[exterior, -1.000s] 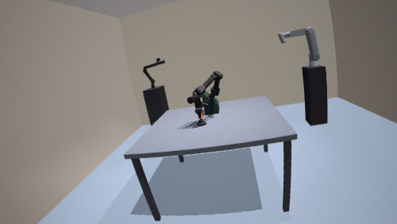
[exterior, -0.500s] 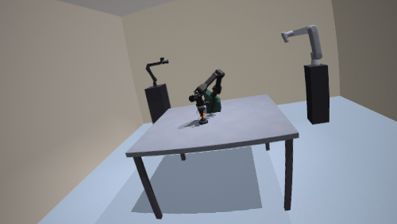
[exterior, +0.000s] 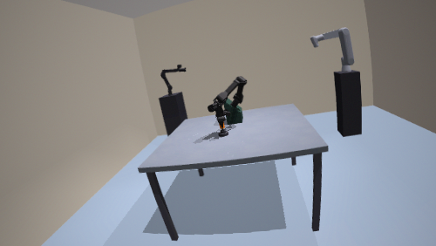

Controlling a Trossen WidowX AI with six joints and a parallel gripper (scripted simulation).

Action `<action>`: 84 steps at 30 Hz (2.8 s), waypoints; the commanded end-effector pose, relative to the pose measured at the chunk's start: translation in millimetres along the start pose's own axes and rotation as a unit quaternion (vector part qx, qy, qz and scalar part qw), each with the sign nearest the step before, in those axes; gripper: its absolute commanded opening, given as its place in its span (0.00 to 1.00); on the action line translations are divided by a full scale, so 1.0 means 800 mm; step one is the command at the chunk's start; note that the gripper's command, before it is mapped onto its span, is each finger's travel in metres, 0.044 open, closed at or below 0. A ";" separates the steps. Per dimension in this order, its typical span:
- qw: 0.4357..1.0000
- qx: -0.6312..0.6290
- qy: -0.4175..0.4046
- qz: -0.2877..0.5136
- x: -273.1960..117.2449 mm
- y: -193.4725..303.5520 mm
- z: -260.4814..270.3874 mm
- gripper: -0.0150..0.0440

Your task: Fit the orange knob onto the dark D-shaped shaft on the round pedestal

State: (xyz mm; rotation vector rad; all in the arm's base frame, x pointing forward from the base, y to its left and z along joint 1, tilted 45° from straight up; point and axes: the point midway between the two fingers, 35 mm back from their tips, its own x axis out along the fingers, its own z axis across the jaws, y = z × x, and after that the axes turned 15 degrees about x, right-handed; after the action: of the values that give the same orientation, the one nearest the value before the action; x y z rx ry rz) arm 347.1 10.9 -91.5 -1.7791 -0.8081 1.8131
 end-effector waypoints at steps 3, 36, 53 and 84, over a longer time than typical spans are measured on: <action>1.000 0.000 0.003 0.000 -0.002 0.003 0.000 0.25; 0.995 -0.105 0.003 0.000 -0.002 0.002 -0.002 0.25; 0.995 -0.105 0.003 0.000 0.000 0.001 -0.001 0.25; 0.978 -0.208 0.003 0.000 0.002 0.002 -0.001 0.25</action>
State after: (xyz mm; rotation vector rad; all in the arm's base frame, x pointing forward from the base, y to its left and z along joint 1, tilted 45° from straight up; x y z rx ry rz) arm 346.8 11.2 -94.3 -2.0280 -1.2612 1.7329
